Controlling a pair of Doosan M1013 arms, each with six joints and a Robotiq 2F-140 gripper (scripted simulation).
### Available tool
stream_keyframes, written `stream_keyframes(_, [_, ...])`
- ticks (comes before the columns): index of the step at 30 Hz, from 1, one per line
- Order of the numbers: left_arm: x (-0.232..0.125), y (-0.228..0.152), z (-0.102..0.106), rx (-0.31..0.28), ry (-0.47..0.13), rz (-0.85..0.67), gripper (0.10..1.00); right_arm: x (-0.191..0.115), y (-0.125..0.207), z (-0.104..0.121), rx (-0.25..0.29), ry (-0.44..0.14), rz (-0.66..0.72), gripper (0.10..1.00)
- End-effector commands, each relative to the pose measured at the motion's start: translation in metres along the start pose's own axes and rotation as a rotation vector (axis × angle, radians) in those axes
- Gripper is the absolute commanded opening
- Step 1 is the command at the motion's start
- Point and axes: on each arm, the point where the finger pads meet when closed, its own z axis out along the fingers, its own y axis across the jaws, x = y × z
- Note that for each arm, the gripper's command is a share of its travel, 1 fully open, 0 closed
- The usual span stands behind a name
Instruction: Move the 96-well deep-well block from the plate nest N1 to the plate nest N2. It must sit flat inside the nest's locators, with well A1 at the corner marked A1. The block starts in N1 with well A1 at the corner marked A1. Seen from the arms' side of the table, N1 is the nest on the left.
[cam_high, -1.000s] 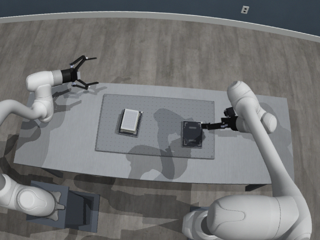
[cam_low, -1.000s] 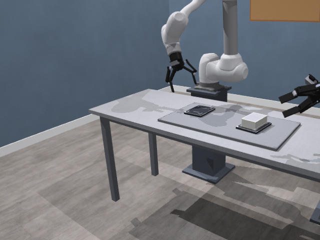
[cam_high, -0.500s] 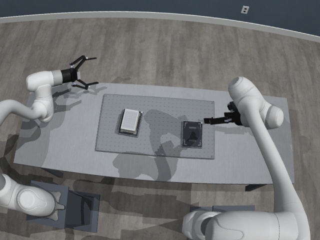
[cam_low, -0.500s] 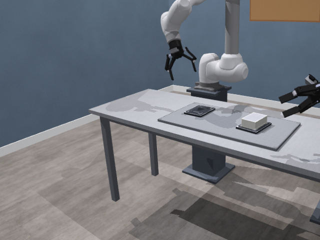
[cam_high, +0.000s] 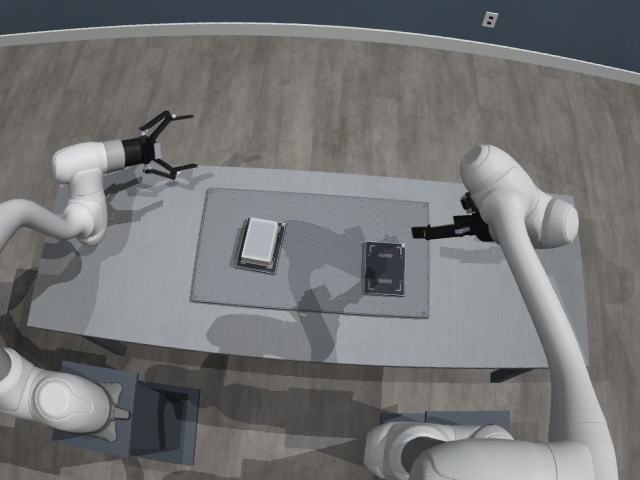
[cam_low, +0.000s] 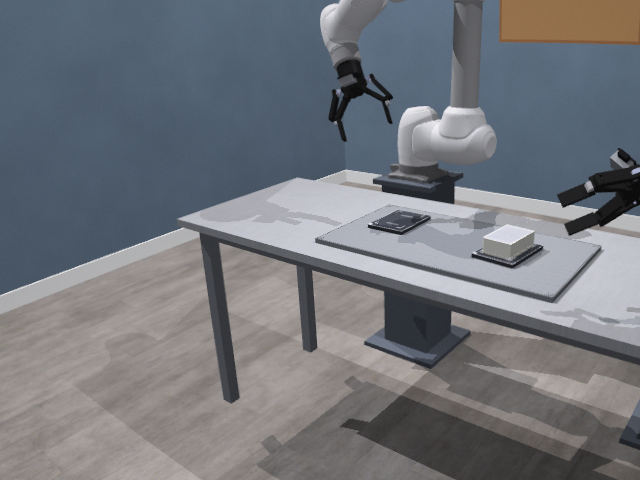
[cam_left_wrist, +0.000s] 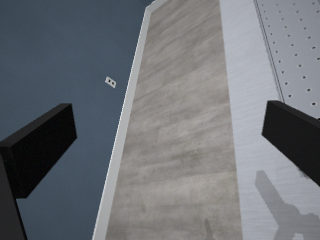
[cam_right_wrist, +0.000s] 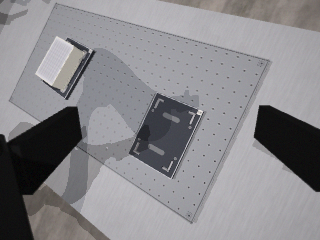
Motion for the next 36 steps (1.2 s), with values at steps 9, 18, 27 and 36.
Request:
stream_keyframes(9, [0.001,-0.001,0.0,0.001,0.0,0.001,1.0,0.001,-0.001,-0.006,-0.005,-0.001,0.0,1.0])
stream_keyframes(18, [0.001,-0.001,0.0,0.001,0.0,0.001,1.0,0.0,-0.004,-0.02,-0.023,-0.005,0.001,1.0])
stream_keyframes(27, [0.001,-0.001,0.0,0.001,0.0,0.001,1.0,-0.002,-0.009,-0.053,-0.065,-0.015,0.008,1.0])
stream_keyframes(36, [0.001,-0.001,0.0,0.001,0.0,0.001,1.0,-0.009,-0.014,-0.102,-0.137,-0.023,0.026,1.0])
